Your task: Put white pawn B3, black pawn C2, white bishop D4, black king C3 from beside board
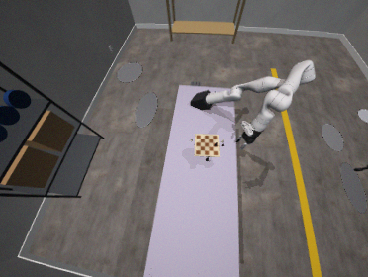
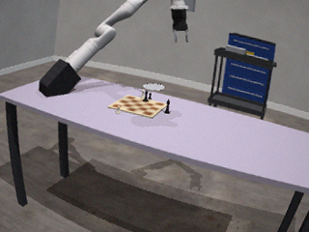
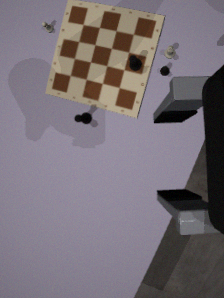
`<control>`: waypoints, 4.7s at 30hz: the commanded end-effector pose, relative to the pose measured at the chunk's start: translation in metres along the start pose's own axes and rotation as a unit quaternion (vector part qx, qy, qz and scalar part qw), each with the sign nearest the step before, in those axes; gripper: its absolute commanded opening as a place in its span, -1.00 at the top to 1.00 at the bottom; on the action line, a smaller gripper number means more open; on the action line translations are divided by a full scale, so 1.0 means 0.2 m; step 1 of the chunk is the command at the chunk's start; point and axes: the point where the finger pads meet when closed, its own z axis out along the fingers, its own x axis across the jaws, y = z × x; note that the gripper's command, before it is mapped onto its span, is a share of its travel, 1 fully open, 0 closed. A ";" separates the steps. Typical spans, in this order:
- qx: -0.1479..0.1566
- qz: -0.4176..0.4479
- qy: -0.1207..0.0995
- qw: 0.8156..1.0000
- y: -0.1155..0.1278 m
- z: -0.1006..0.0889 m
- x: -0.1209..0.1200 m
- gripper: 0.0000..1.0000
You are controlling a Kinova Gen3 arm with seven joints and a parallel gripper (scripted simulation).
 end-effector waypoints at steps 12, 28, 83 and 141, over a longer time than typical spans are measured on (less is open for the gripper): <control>0.016 0.001 0.011 1.000 0.07 0.00 0.01 -1.00; 0.024 0.005 0.019 1.000 0.13 0.01 0.02 -1.00; 0.063 0.025 0.053 0.996 0.40 0.08 0.11 -1.00; 0.200 0.095 0.119 0.968 0.98 0.44 0.55 -1.00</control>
